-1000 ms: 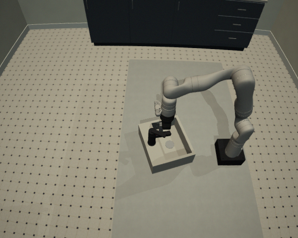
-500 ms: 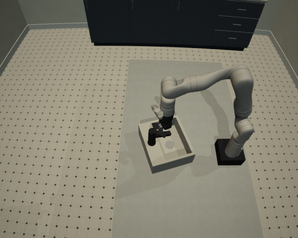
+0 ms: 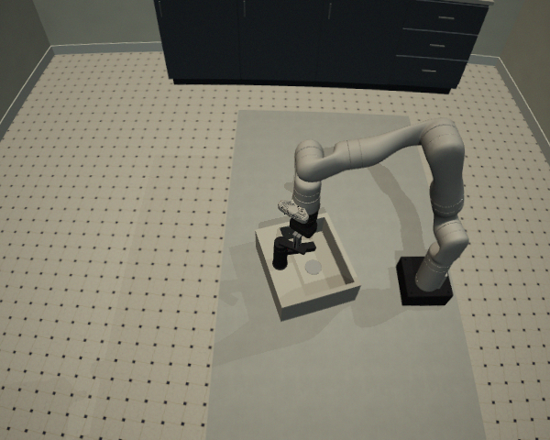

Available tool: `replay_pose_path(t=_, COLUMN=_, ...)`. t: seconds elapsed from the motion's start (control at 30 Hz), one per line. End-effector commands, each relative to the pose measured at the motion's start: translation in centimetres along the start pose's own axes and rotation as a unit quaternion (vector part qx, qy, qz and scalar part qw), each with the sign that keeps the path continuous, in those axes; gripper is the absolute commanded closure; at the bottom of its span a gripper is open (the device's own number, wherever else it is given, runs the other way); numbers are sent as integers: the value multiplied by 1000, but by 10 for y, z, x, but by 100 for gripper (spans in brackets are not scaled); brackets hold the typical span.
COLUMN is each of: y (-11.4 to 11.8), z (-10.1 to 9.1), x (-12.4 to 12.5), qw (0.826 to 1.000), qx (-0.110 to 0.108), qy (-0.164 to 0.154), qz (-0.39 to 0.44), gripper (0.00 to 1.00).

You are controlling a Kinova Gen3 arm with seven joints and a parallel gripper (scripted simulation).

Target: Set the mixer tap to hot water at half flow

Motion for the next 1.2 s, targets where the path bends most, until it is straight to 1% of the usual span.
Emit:
replay_pose_path(t=0.0, y=2, z=0, x=-2, qw=999, qx=1, qy=-2, qz=-50, gripper=100)
replay_pose_path(t=0.2, y=0, z=-1, x=-4, qw=987, qx=1, qy=-2, qz=-164, gripper=100)
replay_pose_path(t=0.4, y=-1, z=-1, x=-6, qw=962, qx=1, qy=-1, qz=-274, gripper=100)
replay_pose_path(t=0.47, y=-1, z=-1, x=-6, qw=962, qx=1, qy=-1, qz=-274, gripper=100)
replay_pose_path(t=0.67, y=-2, z=-2, x=-9, qw=927, qx=1, qy=0, qz=-375, gripper=100)
replay_pose_path(t=0.93, y=-1, z=-3, x=-13, qw=869, qx=0, qy=1, qz=-494, gripper=100)
replay_pose_path(t=0.97, y=0, z=-4, x=-14, qw=862, qx=0, qy=1, qz=-508, gripper=100)
replay_pose_path(t=1.03, y=0, z=-4, x=-14, qw=862, qx=0, qy=1, qz=-508, gripper=100)
replay_pose_path(t=1.17, y=1, z=-4, x=-16, qw=830, qx=-1, qy=2, qz=-557, gripper=100)
Point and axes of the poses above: the point where the finger pads meet when closed, its own z axis out along the fingers, its own y axis across the jaws, x = y × z, the point moved 1 cm from there along -z, back along the fingers, and after that the axes turned 13 degrees about z, right-handed, at the moved point
